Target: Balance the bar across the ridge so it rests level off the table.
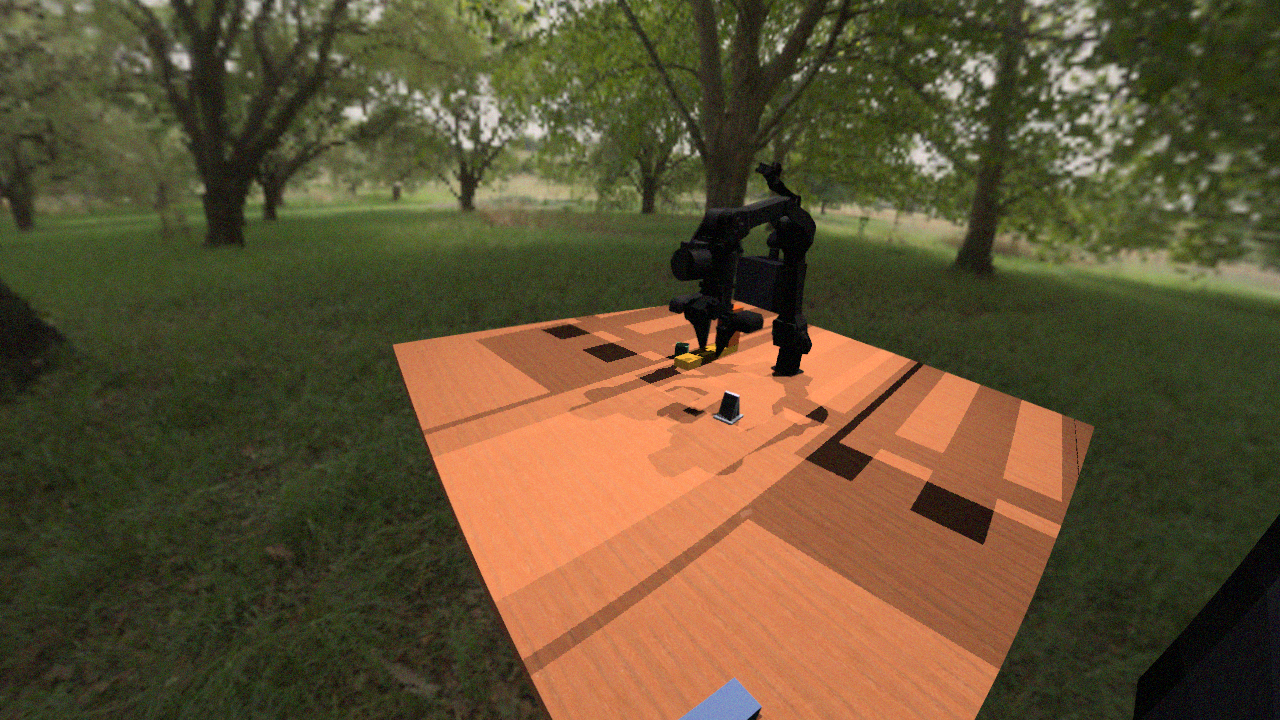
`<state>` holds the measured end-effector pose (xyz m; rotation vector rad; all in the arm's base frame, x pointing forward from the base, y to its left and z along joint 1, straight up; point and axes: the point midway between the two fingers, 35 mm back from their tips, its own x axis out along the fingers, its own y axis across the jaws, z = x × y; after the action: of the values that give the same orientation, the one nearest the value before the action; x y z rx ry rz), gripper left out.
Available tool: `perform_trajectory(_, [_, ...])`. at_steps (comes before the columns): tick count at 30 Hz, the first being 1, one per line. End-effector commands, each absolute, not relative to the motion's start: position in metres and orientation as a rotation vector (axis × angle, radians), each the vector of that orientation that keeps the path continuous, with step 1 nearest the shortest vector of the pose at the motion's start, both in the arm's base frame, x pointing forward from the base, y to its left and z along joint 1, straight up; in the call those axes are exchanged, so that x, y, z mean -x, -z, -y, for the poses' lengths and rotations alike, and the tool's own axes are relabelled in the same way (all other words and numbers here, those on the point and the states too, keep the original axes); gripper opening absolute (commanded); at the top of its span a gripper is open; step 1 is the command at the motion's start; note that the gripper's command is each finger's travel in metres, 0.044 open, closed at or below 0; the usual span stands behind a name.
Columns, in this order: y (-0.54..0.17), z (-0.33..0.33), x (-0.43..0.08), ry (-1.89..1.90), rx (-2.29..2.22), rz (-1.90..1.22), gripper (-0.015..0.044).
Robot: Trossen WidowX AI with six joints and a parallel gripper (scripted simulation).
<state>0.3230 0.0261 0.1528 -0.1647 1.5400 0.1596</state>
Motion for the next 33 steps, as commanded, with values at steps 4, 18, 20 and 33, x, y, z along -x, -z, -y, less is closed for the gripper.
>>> perform_trajectory(4, [-0.154, -0.052, -0.335, -0.175, 0.173, -1.537, 0.0000])
perform_trajectory(18, [-0.154, -0.101, -0.349, -0.199, 0.192, -1.534, 0.0000])
perform_trajectory(20, [-0.154, -0.104, -0.350, -0.200, 0.193, -1.534, 0.0000])
perform_trajectory(33, [-0.137, -0.106, -0.351, -0.200, 0.193, -1.534, 0.0000])
